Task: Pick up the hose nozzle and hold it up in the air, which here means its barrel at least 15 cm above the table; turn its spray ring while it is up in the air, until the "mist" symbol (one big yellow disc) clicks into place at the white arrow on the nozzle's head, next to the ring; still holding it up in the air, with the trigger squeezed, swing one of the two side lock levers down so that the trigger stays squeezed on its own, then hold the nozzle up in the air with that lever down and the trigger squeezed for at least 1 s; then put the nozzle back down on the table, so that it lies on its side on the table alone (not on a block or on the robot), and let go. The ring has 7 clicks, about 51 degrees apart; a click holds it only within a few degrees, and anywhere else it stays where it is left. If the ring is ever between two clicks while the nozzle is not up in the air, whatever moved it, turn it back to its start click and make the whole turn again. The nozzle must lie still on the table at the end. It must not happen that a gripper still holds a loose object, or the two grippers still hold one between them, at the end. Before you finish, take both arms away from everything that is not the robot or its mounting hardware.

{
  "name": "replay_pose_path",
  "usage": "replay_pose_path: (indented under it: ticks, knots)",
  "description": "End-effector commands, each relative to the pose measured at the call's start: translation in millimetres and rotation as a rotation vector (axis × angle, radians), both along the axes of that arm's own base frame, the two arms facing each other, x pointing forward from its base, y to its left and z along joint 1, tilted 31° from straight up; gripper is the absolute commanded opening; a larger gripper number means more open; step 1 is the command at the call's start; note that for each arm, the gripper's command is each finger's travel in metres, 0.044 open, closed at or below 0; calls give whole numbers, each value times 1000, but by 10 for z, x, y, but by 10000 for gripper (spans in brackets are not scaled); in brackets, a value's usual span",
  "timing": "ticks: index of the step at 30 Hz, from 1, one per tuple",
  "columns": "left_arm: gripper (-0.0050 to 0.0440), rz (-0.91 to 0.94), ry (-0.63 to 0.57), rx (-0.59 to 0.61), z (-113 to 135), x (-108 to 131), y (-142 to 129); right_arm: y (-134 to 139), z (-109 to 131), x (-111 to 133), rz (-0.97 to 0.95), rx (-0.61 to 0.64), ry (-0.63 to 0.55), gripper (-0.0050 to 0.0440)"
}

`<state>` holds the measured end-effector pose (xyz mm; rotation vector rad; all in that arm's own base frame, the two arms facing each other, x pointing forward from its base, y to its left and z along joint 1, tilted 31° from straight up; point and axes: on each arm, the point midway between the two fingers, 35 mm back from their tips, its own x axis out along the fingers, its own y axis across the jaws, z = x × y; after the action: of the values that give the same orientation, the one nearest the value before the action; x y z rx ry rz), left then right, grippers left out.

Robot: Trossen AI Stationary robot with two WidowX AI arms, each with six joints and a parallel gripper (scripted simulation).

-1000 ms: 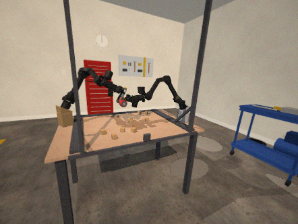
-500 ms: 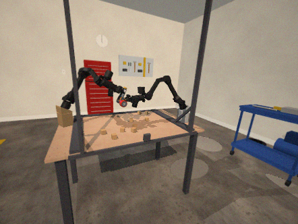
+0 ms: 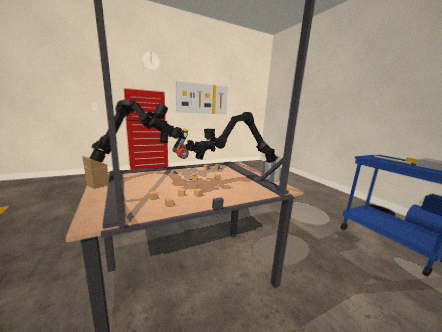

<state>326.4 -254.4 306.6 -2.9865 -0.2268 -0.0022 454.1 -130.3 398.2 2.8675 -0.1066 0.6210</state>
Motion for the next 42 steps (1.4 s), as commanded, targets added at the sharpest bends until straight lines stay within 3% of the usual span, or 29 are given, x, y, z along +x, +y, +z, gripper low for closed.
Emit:
replay_pose_path:
  ticks: [1, 42]
  knots:
    - [165, 9, -19, -34, 107, -4, 44, 82, 206, -73, 11, -21, -48, 172]
    - [165, 13, -21, -38, 112, 9, 59, 132, 195, -50, 21, -19, -46, 172]
